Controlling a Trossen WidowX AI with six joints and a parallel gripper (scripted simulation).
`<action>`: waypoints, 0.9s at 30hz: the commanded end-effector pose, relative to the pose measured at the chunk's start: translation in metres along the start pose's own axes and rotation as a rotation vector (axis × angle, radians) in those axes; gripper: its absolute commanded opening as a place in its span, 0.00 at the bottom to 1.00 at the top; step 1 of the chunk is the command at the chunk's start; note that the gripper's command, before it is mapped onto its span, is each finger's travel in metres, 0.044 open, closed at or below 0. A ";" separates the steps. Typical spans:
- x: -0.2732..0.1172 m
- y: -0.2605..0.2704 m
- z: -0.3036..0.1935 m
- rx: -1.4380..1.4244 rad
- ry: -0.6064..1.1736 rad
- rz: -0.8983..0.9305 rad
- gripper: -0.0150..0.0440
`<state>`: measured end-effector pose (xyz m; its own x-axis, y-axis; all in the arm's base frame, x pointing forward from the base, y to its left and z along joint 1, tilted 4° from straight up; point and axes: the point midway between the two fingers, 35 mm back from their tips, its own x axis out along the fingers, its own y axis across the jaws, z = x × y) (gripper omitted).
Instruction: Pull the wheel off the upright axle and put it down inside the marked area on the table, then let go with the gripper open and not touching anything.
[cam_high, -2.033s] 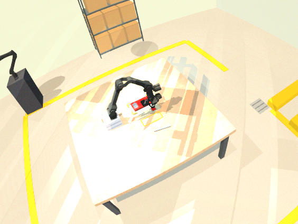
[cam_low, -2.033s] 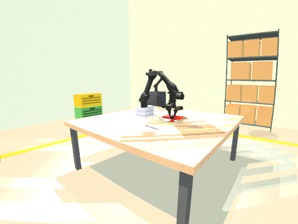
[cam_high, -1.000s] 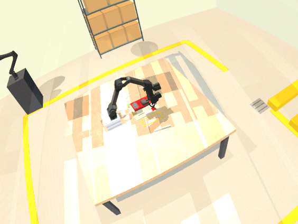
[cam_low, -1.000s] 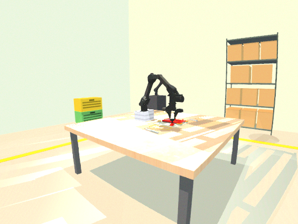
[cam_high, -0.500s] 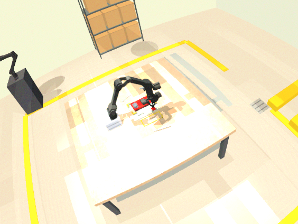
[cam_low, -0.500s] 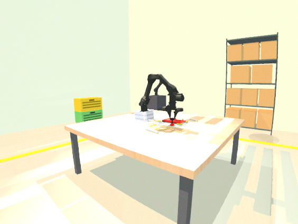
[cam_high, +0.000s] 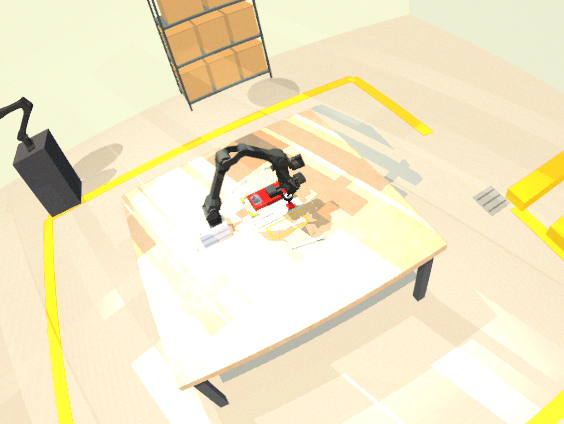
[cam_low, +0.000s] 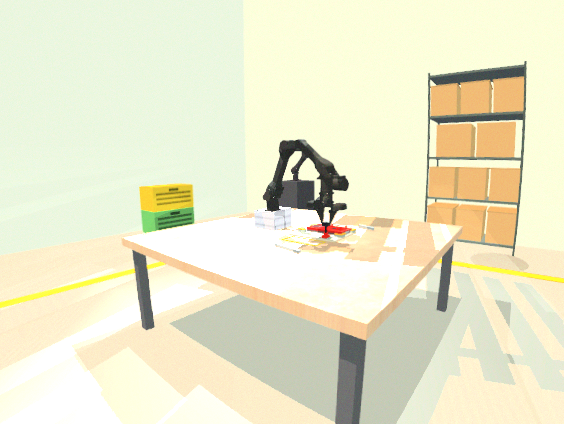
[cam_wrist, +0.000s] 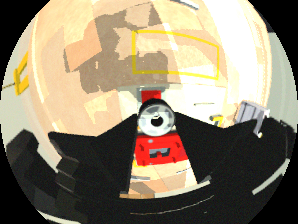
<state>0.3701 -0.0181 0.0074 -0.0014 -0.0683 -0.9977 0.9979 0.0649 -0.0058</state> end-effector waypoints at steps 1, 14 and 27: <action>-0.002 0.001 0.000 0.000 0.003 0.002 0.25; -0.034 -0.002 0.000 0.000 0.003 0.002 0.25; -0.034 -0.018 0.030 -0.003 0.000 -0.002 0.25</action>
<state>0.3618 -0.0319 0.0427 0.0005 -0.0689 -0.9976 0.9976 0.0695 -0.0043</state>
